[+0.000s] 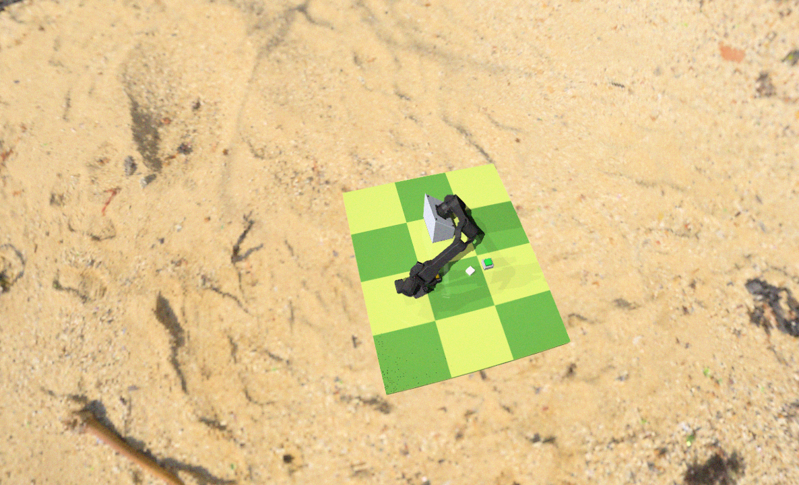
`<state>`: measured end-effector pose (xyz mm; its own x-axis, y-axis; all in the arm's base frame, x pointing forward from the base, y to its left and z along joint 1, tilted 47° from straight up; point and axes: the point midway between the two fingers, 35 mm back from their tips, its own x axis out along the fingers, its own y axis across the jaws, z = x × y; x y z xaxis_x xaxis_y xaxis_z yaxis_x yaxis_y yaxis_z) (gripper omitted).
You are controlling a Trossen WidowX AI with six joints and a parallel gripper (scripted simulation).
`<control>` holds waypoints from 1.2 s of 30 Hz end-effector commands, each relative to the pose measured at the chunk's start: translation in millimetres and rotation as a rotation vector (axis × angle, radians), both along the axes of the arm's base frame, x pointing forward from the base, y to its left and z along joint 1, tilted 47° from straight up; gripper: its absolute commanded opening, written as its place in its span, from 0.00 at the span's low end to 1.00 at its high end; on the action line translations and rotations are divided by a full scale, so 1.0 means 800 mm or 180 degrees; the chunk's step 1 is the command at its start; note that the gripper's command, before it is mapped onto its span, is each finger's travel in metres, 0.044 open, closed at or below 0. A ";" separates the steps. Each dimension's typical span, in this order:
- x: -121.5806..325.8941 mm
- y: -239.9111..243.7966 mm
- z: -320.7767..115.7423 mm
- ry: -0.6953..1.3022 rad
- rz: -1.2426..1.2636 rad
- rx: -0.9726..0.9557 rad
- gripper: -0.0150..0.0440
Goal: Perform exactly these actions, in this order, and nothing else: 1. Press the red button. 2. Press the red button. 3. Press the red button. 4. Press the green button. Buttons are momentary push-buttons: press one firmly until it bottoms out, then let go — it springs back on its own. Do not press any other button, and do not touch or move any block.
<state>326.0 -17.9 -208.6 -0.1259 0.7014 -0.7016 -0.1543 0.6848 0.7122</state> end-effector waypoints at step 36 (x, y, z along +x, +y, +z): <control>-0.002 0.001 -0.002 0.0025 -0.0014 0.0015 0.29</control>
<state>328.8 -21.4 -204.3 -0.1248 0.6980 -0.7051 -0.1601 0.6872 0.7086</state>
